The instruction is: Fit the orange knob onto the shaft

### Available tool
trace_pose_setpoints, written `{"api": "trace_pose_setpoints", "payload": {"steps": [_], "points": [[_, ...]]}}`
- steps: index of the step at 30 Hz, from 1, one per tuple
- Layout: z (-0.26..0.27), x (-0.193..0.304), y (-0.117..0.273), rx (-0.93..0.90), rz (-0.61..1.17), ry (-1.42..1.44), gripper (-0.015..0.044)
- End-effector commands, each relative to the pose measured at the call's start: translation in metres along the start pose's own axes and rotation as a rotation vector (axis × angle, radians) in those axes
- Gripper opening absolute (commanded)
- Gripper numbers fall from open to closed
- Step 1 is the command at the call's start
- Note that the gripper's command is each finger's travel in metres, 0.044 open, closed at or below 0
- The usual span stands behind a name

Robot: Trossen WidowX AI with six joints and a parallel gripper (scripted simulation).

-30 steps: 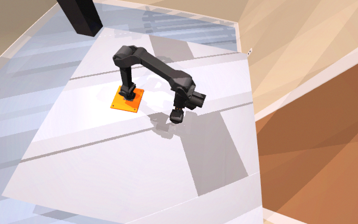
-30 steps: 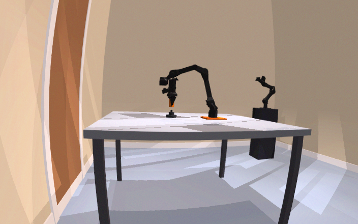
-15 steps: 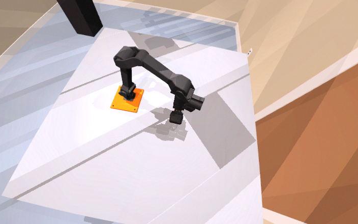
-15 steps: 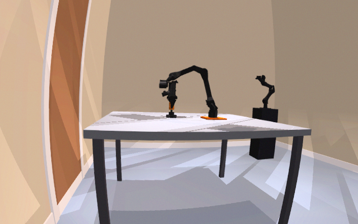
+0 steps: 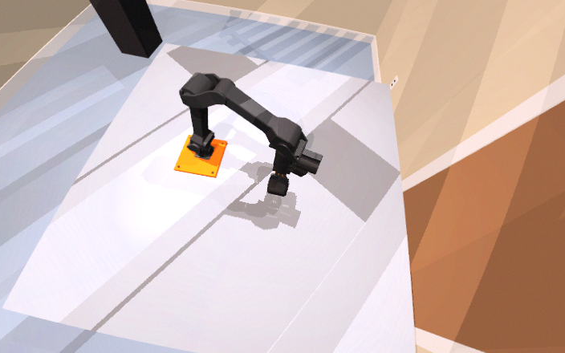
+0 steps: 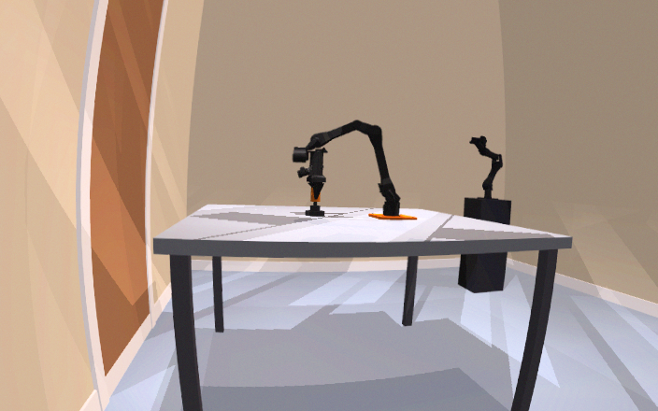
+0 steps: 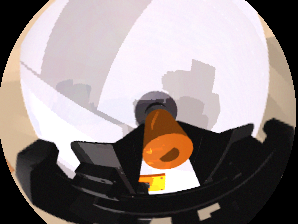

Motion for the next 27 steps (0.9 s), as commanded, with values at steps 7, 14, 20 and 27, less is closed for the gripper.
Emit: {"api": "trace_pose_setpoints", "payload": {"steps": [7,14,20,27], "points": [[-0.0001,-0.0003,-0.0007,0.000,0.001,0.009,0.0000],[-0.0001,-0.0003,-0.0008,0.000,0.001,0.017,0.0000],[-0.0001,-0.0003,-0.0012,0.000,0.001,0.017,0.0000],[-0.0001,-0.0003,-0.0015,0.000,0.001,-0.052,0.0000]]}}
Point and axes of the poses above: the point midway between the two fingers, 35 mm back from their tips, its own y axis back along the fingers, its own z axis across the jaws, x = y × z, the point moved 8 cm from there along y, back along the fingers, and after that the axes turned 2 degrees about -y, right-handed, at the moved point
